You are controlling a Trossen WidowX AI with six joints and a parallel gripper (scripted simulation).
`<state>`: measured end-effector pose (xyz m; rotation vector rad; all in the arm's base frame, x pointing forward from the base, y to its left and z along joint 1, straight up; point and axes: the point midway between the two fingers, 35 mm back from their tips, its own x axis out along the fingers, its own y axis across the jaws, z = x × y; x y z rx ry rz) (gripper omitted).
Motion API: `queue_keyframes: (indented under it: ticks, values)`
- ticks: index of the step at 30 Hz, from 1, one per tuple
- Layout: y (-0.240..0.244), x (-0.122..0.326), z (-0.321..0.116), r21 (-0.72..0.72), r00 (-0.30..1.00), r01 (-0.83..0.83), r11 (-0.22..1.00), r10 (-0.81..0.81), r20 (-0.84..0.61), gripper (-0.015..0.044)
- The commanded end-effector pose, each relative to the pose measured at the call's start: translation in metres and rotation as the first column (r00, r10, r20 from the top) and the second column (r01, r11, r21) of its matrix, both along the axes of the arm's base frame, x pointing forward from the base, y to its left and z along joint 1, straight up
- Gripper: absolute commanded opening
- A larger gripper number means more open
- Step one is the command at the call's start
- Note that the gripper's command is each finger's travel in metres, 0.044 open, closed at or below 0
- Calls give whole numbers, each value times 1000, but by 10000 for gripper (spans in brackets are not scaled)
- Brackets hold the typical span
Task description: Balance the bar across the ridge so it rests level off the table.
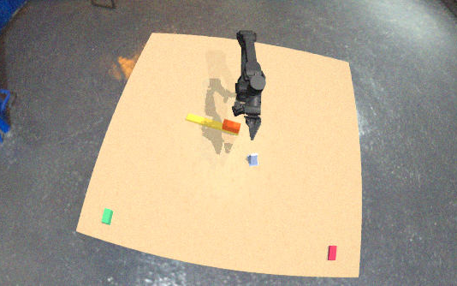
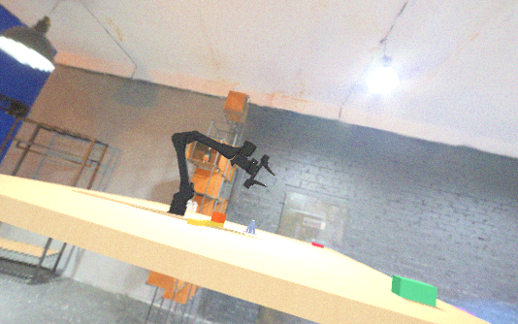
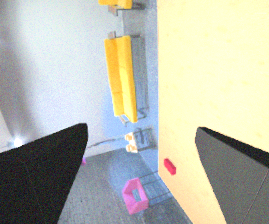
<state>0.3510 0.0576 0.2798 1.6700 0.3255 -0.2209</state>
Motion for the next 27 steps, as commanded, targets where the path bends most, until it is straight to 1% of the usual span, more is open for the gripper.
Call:
queue_keyframes:
  ticks: [1, 13, 20, 27]
  values:
    - [-20, 1, -18, -60, 995, 27, 998, -33, -99, 315]
    - [-79, -17, -65, -187, 914, 71, 980, -139, -381, 315]
    - [-109, -39, -88, -224, 824, 69, 972, -182, -536, 315]
    - [-133, -67, -106, -230, 709, 58, 971, -203, -676, 315]
